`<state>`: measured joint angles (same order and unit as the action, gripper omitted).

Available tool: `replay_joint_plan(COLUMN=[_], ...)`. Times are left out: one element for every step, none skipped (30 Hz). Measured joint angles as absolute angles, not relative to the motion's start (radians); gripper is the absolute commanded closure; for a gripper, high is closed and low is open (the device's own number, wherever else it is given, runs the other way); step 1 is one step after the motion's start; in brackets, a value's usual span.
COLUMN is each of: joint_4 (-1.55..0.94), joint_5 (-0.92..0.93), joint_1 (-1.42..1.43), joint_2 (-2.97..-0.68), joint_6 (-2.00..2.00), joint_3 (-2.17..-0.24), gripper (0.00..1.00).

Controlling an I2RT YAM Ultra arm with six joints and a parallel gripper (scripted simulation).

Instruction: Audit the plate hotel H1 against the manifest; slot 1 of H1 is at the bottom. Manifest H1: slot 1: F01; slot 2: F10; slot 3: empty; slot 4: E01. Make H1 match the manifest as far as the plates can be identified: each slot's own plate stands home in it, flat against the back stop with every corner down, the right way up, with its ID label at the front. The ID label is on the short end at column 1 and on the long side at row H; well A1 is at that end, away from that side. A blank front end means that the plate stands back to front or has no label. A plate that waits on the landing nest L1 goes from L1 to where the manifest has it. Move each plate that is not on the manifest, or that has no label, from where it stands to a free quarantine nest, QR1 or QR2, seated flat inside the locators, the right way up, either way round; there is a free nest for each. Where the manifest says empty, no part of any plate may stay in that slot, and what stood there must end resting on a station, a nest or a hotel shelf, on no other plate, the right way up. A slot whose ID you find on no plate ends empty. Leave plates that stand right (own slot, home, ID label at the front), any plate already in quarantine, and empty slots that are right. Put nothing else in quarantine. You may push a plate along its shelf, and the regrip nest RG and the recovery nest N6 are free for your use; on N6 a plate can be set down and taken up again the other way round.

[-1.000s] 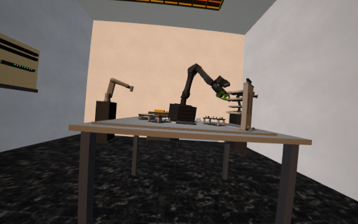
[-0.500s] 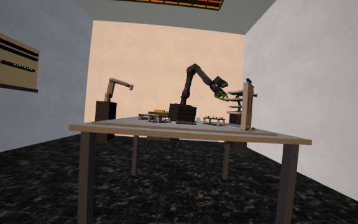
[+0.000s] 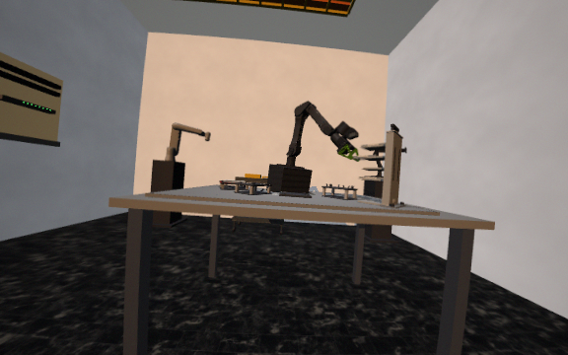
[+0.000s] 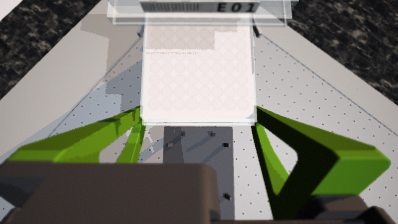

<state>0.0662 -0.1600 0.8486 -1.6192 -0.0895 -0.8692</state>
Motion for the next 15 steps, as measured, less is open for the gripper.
replay_joint_plan(joint_4=[0.067,0.067,0.068,0.068,0.068,0.069,0.070,0.070,0.071,0.072,0.071,0.071,0.073,0.073,0.073], joint_5=[-0.160,-0.161,-0.162,-0.162,-0.163,-0.163,-0.164,-0.165,-0.165,-0.166,-0.166,-0.166,-0.167,-0.167,-0.168], joint_1=[0.849,0.850,0.851,0.852,0.853,0.854,0.854,0.855,0.856,0.857,0.857,0.857,0.857,0.858,0.859], joint_2=[-1.615,-1.610,-1.605,-1.600,-1.596,-1.591,-1.587,-1.582,-1.578,-1.573,-1.569,-1.567,-1.566,-1.563,-1.559], joint_6=[-0.090,-0.090,-0.091,-0.091,-0.092,-0.092,-0.093,-0.093,-0.094,-0.094,-0.094,-0.095,-0.095,-0.095,-0.096], joint_3=[-0.864,-0.859,-0.853,-0.847,-0.842,-0.836,-0.831,-0.826,-0.821,-0.815,-0.811,-0.810,-0.809,-0.804,-0.799], gripper=[0.14,0.14,0.14,0.14,0.14,0.14,0.14,0.14,0.14,0.14,0.14,0.14,0.14,0.14,0.14])
